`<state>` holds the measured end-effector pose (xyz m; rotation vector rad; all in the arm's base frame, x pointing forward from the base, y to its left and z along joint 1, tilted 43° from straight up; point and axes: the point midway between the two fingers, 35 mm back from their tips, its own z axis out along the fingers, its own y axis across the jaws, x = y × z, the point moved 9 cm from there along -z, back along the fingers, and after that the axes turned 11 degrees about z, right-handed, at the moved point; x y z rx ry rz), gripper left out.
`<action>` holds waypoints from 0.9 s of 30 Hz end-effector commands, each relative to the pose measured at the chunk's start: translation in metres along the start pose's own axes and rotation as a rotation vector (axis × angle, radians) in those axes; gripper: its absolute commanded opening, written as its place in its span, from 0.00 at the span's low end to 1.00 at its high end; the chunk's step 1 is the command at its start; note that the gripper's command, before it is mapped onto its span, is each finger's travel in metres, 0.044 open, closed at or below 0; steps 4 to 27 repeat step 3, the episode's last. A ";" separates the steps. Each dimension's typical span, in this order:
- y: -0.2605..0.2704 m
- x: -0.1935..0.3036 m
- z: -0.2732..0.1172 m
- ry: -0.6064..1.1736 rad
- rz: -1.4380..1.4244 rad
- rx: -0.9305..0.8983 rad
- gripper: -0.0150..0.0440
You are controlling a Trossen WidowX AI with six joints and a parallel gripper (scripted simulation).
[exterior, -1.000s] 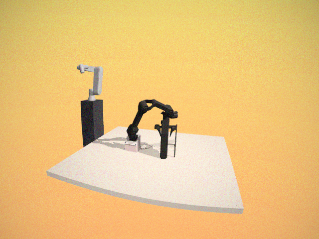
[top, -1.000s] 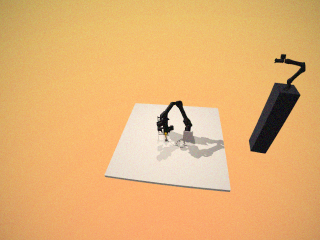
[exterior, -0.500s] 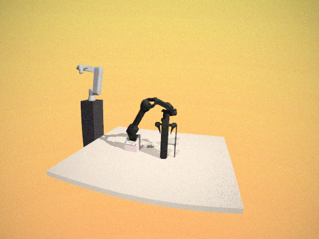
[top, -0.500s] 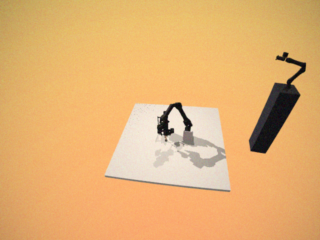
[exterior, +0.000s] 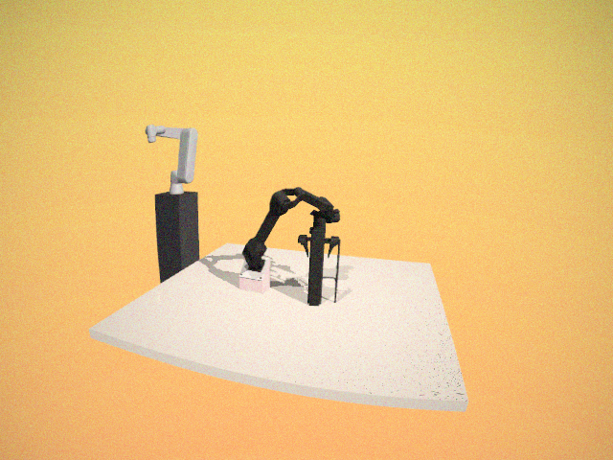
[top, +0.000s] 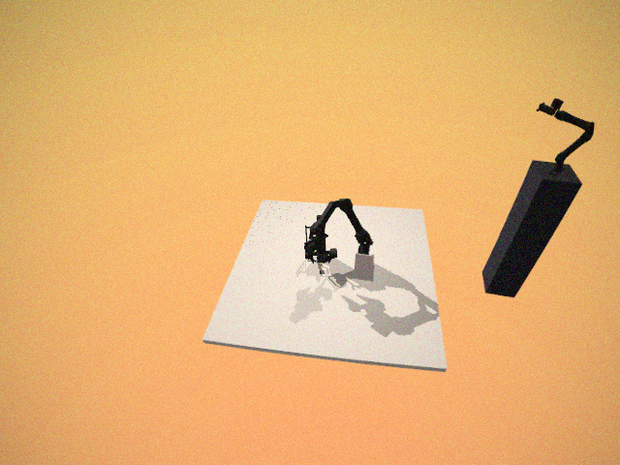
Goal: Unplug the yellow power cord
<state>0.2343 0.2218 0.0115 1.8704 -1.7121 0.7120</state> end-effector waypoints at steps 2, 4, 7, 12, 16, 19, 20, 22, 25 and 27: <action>0.000 0.000 0.000 -0.001 0.003 -0.005 1.00; 0.000 0.000 0.000 -0.001 0.003 -0.005 1.00; 0.000 0.000 0.000 -0.001 0.003 -0.005 1.00; 0.000 0.000 0.000 -0.001 0.003 -0.005 1.00; 0.000 0.000 0.000 -0.001 0.003 -0.005 1.00; 0.000 0.000 0.000 -0.001 0.003 -0.005 1.00; 0.000 0.000 0.000 -0.001 0.003 -0.005 1.00; 0.000 0.000 0.000 -0.001 0.003 -0.005 1.00; 0.000 0.000 0.000 -0.001 0.003 -0.005 1.00; 0.000 0.000 0.000 -0.001 0.003 -0.005 1.00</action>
